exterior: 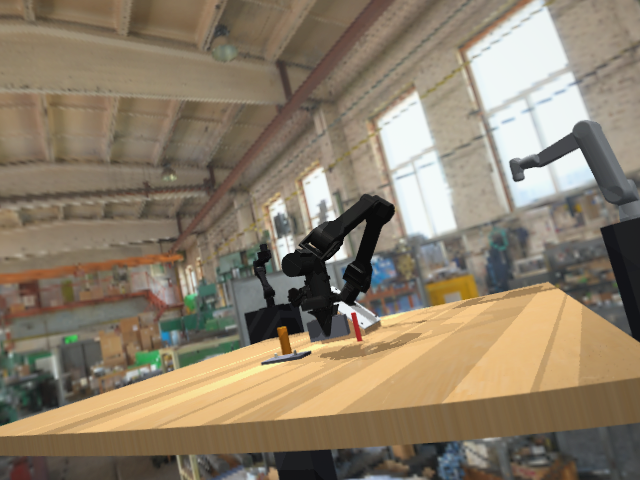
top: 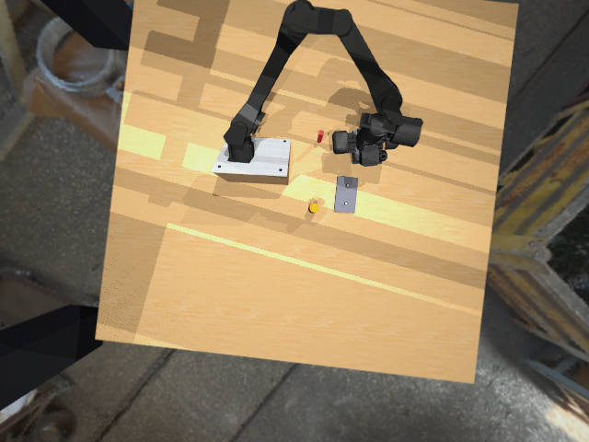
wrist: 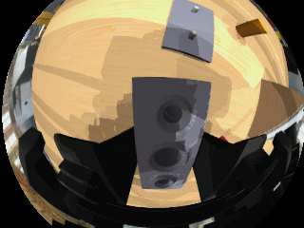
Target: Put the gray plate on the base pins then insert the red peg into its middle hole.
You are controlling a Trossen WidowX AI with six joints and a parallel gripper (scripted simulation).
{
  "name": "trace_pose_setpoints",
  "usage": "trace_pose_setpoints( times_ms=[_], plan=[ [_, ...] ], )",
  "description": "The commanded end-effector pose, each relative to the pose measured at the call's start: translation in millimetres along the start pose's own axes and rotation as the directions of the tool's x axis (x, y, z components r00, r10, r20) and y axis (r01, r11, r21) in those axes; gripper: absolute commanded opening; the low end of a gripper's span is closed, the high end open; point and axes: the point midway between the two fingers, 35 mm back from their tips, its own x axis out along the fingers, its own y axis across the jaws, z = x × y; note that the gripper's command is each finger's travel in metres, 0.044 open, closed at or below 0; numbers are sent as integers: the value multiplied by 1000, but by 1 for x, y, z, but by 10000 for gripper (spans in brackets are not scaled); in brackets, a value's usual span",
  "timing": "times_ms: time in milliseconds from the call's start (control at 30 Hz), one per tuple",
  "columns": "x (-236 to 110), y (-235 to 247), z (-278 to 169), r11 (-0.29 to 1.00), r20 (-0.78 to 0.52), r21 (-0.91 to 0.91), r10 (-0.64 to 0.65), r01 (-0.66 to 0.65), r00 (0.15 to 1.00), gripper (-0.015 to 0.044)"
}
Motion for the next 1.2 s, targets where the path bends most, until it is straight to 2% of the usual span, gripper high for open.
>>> trace_pose_setpoints(
  times_ms=[0,867,1167],
  plan=[
    [-15,3,0,1000,8,-7,4,-4,1000,0],
    [-96,1,-7,1000,5,-7,3,-3,1000,0],
    [-92,0,6,1000,5,9,3,-3,1000,0]
  ],
)
